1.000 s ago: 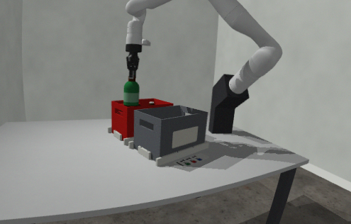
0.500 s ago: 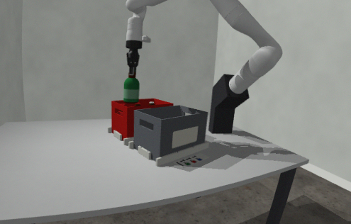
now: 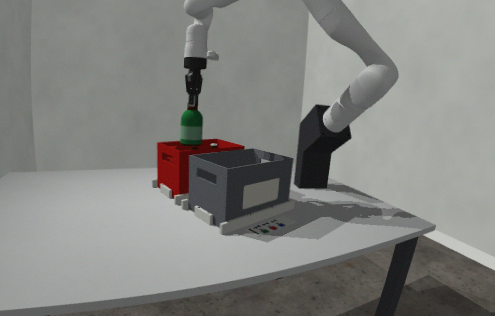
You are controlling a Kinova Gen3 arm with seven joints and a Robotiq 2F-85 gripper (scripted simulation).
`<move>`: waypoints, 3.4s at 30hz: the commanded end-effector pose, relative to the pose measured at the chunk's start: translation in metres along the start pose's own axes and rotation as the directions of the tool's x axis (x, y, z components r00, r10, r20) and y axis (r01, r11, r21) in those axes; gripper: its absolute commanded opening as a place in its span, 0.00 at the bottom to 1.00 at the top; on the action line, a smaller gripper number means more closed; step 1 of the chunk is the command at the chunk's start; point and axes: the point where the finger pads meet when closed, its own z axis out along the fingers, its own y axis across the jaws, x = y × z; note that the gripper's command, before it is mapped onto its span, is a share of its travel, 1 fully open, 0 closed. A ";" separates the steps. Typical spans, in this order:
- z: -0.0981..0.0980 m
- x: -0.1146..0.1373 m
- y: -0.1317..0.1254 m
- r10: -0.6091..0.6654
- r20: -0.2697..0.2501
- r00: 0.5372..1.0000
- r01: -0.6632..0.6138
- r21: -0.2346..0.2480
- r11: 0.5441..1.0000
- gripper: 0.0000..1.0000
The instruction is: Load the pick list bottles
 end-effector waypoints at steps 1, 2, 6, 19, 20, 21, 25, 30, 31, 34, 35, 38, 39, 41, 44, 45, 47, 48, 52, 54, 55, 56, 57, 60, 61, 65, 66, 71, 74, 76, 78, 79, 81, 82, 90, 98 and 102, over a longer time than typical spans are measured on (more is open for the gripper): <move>-0.001 0.002 0.000 0.000 0.003 1.000 0.000 0.001 1.000 0.10; -0.001 0.004 -0.001 0.000 0.003 1.000 0.000 0.001 1.000 0.10; -0.001 0.012 -0.002 0.000 0.003 1.000 0.000 0.001 1.000 0.10; -0.001 0.034 -0.004 0.000 0.003 1.000 0.000 0.001 1.000 0.10; -0.001 0.036 -0.004 0.000 0.003 1.000 0.000 0.001 1.000 0.10; -0.001 0.038 -0.004 0.000 0.003 1.000 0.000 0.001 1.000 0.10; -0.001 0.046 -0.005 0.000 0.003 1.000 0.000 0.001 1.000 0.10; -0.001 0.056 -0.006 0.000 0.003 1.000 0.000 0.001 1.000 0.10; -0.001 0.058 -0.006 0.000 0.003 1.000 0.000 0.001 1.000 0.10; -0.001 0.060 -0.007 0.000 0.003 1.000 0.000 0.001 1.000 0.10; -0.001 0.062 -0.007 0.000 0.003 1.000 0.000 0.001 1.000 0.10; -0.001 0.068 -0.008 0.000 0.003 1.000 0.000 0.001 1.000 0.10; -0.001 0.070 -0.008 0.000 0.003 1.000 0.000 0.001 1.000 0.10; -0.001 0.074 -0.008 0.000 0.003 1.000 0.000 0.001 1.000 0.10; -0.001 0.080 -0.009 0.000 0.003 1.000 0.000 0.001 1.000 0.10; -0.001 0.082 -0.009 0.000 0.003 1.000 0.000 0.001 1.000 0.10; -0.001 0.086 -0.010 0.000 0.003 1.000 0.000 0.001 1.000 0.10; -0.001 0.088 -0.010 0.000 0.003 1.000 0.000 0.001 1.000 0.10; -0.001 0.092 -0.010 0.000 0.003 1.000 0.000 0.001 1.000 0.10; -0.001 0.096 -0.011 0.000 0.003 1.000 0.000 0.001 1.000 0.10; -0.001 0.098 -0.011 0.000 0.003 1.000 0.000 0.001 1.000 0.10; -0.001 0.100 -0.011 0.000 0.003 1.000 0.000 0.001 1.000 0.10; -0.001 0.102 -0.011 0.000 0.003 1.000 0.000 0.001 1.000 0.10; -0.001 0.108 -0.012 0.000 0.003 1.000 0.000 0.001 1.000 0.10; -0.001 0.110 -0.012 0.000 0.003 1.000 0.000 0.001 1.000 0.10; -0.001 0.117 -0.013 0.000 0.003 1.000 0.000 0.001 1.000 0.10; -0.001 0.119 -0.013 0.000 0.003 1.000 0.000 0.001 1.000 0.10; -0.001 0.125 -0.014 0.000 0.003 1.000 0.000 0.001 1.000 0.10; -0.001 0.131 -0.014 0.000 0.003 1.000 0.000 0.001 1.000 0.10; -0.001 0.135 -0.015 0.000 0.003 1.000 0.000 0.001 1.000 0.10; -0.001 0.139 -0.015 0.000 0.003 1.000 0.000 0.001 1.000 0.10; -0.001 0.141 -0.016 0.000 0.003 1.000 0.000 0.001 1.000 0.10; -0.001 0.145 -0.016 0.000 0.003 1.000 0.000 0.001 1.000 0.10; -0.001 0.147 -0.016 0.000 0.003 1.000 0.000 0.001 1.000 0.10; -0.001 0.159 -0.017 0.000 0.003 1.000 0.000 0.001 1.000 0.10; -0.001 0.175 -0.019 0.000 0.003 1.000 0.000 0.001 1.000 0.10; -0.001 0.179 -0.020 0.000 0.003 1.000 0.000 0.001 1.000 0.10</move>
